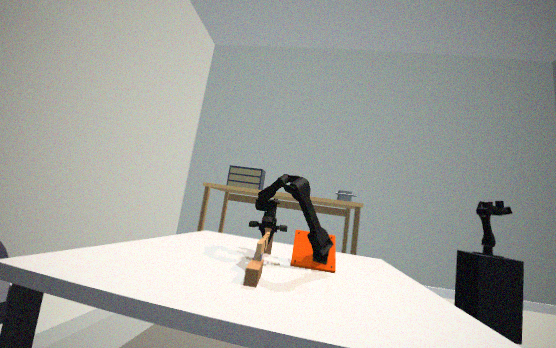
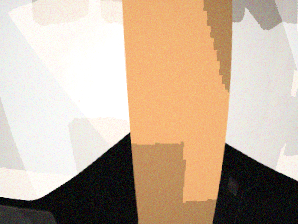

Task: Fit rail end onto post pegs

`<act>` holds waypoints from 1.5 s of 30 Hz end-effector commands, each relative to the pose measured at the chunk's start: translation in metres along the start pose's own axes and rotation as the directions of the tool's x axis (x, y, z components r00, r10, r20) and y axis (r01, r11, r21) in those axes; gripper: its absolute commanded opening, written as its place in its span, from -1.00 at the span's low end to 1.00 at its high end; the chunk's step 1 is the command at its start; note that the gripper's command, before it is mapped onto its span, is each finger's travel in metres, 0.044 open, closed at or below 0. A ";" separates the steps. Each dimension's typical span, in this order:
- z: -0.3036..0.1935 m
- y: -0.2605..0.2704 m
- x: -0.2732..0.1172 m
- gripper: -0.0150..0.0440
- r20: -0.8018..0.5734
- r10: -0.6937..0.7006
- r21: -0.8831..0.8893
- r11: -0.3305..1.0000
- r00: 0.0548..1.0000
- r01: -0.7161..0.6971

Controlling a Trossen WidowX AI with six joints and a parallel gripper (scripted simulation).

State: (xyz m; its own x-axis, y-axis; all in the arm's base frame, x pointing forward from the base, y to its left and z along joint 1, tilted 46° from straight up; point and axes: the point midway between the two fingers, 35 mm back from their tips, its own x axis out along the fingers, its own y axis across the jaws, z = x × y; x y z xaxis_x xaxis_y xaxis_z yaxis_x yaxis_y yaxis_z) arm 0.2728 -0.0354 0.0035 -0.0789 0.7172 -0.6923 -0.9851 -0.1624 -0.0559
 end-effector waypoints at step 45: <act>0.029 0.000 -0.030 1.00 -0.009 -0.005 -0.001 1.000 1.000 0.005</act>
State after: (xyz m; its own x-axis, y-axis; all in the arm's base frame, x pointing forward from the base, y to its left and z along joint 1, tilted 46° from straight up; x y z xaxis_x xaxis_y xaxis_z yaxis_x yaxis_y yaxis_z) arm 0.2718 -0.0362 0.0415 -0.0678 0.7122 -0.6987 -0.9846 -0.1609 -0.0685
